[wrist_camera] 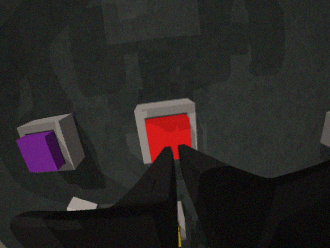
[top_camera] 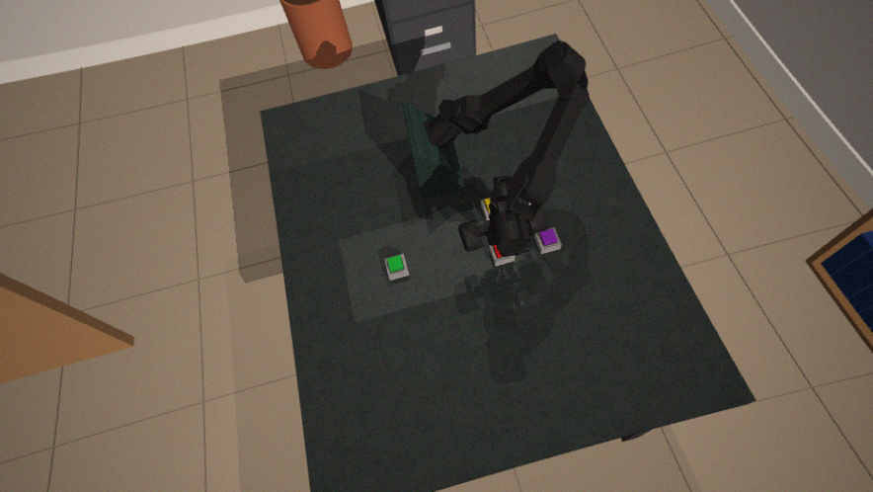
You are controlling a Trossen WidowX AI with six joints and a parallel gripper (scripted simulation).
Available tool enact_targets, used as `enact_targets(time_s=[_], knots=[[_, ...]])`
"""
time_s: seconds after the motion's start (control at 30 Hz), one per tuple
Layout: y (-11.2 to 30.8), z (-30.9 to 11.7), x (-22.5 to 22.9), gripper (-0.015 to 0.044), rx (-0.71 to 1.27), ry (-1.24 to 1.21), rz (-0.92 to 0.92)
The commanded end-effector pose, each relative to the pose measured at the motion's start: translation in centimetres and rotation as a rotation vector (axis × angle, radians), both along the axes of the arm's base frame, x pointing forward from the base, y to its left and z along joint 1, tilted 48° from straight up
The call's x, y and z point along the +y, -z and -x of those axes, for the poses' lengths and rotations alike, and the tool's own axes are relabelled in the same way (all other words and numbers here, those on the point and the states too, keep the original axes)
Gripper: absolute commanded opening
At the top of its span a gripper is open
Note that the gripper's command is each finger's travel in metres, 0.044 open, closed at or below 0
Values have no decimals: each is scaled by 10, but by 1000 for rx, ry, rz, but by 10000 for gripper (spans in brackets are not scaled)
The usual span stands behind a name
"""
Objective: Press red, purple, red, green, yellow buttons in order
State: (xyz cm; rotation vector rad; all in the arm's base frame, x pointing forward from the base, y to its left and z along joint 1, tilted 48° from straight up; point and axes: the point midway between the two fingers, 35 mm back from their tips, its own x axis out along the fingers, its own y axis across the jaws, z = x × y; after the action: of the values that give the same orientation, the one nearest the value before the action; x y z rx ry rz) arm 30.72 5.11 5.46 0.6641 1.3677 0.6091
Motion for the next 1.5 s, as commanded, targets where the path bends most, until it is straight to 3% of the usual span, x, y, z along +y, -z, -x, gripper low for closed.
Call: enact_targets(time_s=[0.0, 1.07, 1.37, 1.47], knots=[[5, 0, 7, 20, 7, 0, -5], [19, -1, 22, 20, 7, 0, -7], [-6, 2, -5, 20, 7, 0, -5], [-29, 5, -33, 20, 8, 1, -1]])
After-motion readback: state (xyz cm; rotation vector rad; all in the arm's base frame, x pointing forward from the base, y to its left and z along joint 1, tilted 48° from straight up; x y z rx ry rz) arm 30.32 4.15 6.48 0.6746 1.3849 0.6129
